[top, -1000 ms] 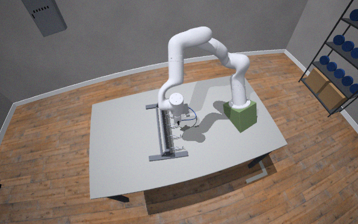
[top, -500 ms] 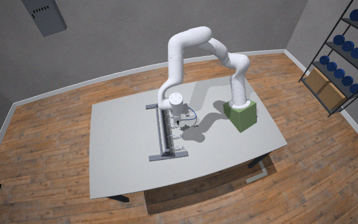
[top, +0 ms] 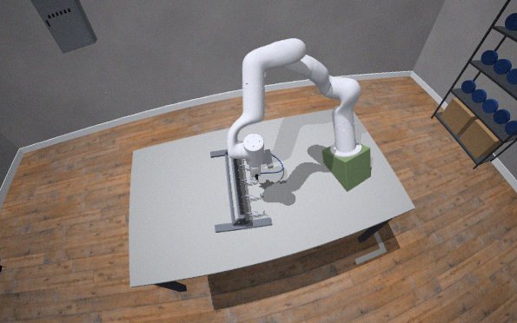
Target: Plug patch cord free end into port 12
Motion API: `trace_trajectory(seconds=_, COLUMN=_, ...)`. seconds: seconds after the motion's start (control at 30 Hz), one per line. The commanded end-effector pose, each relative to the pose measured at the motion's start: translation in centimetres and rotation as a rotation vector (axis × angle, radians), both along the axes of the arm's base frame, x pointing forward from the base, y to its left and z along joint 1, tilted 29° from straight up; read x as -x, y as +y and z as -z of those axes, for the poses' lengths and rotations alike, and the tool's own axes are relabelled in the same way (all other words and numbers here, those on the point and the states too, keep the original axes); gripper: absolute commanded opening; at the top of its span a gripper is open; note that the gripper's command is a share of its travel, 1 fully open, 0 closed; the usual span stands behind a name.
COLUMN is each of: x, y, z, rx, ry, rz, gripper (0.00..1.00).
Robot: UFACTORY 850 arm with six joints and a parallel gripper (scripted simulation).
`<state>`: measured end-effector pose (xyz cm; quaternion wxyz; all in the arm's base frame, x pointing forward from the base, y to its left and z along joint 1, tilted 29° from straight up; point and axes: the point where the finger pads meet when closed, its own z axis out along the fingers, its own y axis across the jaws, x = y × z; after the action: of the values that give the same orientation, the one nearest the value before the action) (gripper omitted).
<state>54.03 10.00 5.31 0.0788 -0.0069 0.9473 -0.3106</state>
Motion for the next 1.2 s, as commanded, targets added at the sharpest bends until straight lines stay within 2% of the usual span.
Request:
trace_trajectory(seconds=0.0, x=-0.3, y=0.0, z=0.0, rx=-0.002, ry=-0.001, rz=0.0, gripper=0.0)
trace_trajectory(seconds=0.8, x=-3.0, y=-0.8, z=1.8, rx=-0.002, ry=-0.001, rz=0.0, gripper=0.0)
trace_trajectory(seconds=1.17, x=-3.4, y=-0.9, z=2.0, rx=-0.002, ry=-0.001, rz=0.0, gripper=0.0)
